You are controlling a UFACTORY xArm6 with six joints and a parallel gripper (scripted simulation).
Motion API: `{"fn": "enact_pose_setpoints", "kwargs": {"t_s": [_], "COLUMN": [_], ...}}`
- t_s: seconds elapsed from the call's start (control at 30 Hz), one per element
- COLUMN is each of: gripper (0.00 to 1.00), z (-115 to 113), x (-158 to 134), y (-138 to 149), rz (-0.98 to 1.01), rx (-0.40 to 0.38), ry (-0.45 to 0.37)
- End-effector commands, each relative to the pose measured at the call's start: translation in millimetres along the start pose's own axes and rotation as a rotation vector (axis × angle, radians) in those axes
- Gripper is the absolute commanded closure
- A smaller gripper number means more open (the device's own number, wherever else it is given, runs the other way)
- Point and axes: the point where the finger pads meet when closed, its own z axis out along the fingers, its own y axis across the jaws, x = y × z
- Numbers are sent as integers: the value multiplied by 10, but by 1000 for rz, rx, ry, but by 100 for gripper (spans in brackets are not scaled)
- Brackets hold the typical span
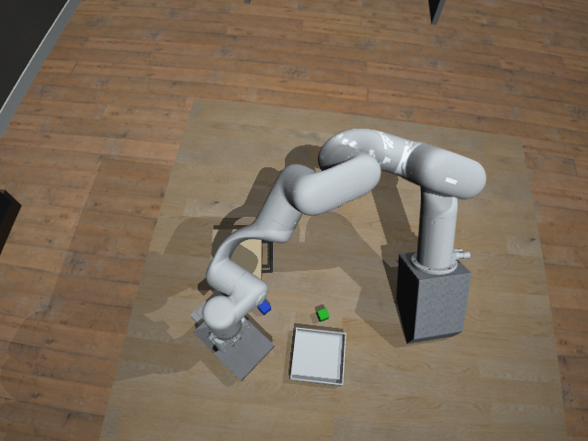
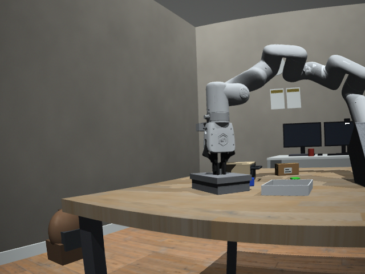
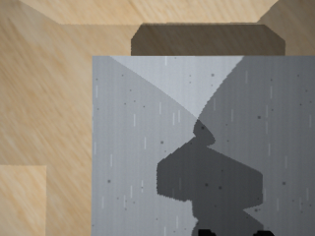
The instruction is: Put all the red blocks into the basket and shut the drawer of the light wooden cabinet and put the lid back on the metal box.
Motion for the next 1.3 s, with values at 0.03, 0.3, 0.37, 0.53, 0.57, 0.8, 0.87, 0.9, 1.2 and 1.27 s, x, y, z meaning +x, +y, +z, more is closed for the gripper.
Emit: {"fn": "enact_pose_setpoints", "kwargs": {"t_s": [0.03,0.3,0.37,0.53,0.57,0.8,0.87,0.9,1.2,1.27], "gripper": [100,100,100,100,100,100,100,100,100,100], "z": [-13,-13,-13,-13,-13,-18,-27,-33,-125,-168], "x": [4,4,4,4,4,4,4,4,4,4], "y": [-7,-7,-7,-7,-7,-7,-7,-7,-7,-7], "rz": [0,0,0,0,0,0,0,0,0,0], "rx": [2,2,2,2,2,2,2,2,2,2], "ry": [1,1,1,1,1,1,1,1,1,1]}}
